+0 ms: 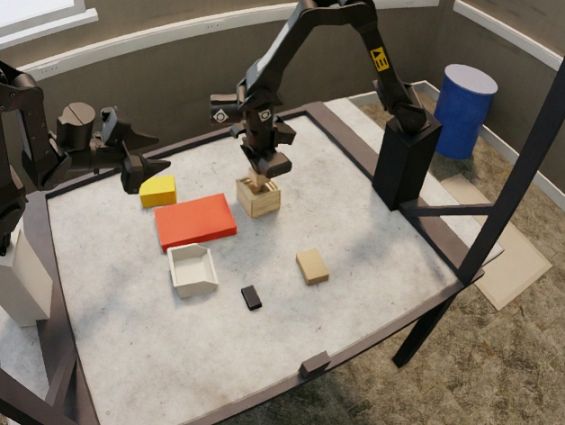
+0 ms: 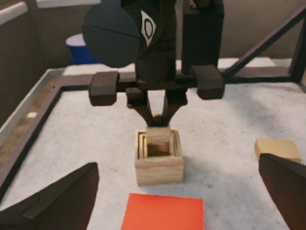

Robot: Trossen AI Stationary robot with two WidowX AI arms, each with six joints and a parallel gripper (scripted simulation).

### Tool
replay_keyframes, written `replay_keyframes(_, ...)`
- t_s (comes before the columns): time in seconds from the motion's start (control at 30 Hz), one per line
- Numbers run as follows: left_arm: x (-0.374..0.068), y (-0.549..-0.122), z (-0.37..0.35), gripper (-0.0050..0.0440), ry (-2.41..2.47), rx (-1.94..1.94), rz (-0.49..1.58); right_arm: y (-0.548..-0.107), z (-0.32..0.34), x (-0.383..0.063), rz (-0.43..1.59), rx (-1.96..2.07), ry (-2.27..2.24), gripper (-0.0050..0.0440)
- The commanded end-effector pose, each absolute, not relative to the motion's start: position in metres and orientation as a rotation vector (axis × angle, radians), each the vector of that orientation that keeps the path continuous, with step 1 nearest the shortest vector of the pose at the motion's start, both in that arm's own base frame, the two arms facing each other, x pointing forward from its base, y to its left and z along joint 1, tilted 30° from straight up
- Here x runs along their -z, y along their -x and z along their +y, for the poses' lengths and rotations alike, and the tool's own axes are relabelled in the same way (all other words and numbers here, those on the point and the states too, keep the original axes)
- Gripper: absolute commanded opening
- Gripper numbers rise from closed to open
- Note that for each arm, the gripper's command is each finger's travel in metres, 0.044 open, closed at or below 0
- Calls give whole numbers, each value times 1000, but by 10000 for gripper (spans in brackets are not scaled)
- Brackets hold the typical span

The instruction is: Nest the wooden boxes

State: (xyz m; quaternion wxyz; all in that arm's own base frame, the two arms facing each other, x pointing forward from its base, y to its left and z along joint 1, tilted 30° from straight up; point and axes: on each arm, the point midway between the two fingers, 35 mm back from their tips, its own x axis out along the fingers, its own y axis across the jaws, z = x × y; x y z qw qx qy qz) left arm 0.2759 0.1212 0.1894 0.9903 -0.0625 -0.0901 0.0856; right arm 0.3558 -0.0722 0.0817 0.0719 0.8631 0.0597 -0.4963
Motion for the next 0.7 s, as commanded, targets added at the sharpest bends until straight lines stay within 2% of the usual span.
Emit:
replay_keyframes(0.0, -190, -276, 122, 400, 128, -173, -183, -359, -72, -78, 175, 1487, -2595, 144)
replay_keyframes(0.67, -190, -276, 122, 400, 128, -173, -183, -372, -72, -70, 170, 1467, -2602, 144)
